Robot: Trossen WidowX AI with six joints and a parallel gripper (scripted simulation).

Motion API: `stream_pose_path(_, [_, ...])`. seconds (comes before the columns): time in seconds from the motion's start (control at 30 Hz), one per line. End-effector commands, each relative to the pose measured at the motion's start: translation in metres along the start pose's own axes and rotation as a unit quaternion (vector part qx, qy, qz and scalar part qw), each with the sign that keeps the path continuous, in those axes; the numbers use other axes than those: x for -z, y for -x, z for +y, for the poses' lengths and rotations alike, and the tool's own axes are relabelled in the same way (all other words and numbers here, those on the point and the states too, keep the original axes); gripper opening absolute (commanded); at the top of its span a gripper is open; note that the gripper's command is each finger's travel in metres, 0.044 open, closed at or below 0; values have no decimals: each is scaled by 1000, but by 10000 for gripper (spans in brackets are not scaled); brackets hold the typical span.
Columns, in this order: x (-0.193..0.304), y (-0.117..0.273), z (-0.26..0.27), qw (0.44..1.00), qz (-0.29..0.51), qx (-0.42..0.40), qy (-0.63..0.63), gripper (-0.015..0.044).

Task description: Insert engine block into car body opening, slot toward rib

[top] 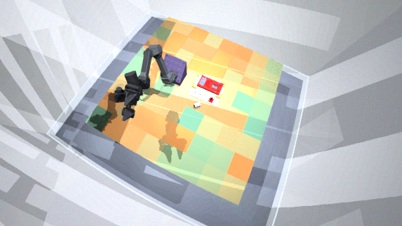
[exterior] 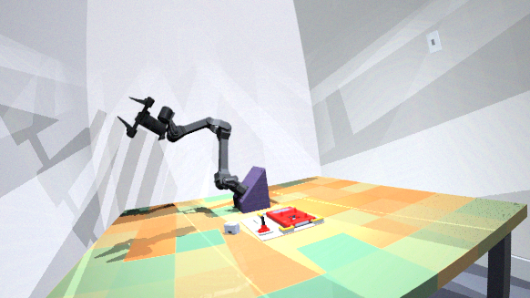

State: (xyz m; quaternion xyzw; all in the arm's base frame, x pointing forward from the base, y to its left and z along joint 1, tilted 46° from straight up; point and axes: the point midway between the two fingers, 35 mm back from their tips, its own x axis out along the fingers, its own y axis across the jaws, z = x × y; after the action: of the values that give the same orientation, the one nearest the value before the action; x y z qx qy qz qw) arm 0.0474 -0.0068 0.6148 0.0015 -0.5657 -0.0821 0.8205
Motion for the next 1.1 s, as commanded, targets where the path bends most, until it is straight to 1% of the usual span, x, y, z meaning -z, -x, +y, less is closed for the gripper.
stream_pose_path(0.0, [15,-3,-29,998,19,38,-38,440])
stream_pose_path(0.4, [79,-4,-106,978,91,147,-115,440])
stream_pose_path(0.77, [140,7,-147,941,152,240,-181,440])
stream_pose_path(1.07, [199,26,-172,898,214,317,-216,440])
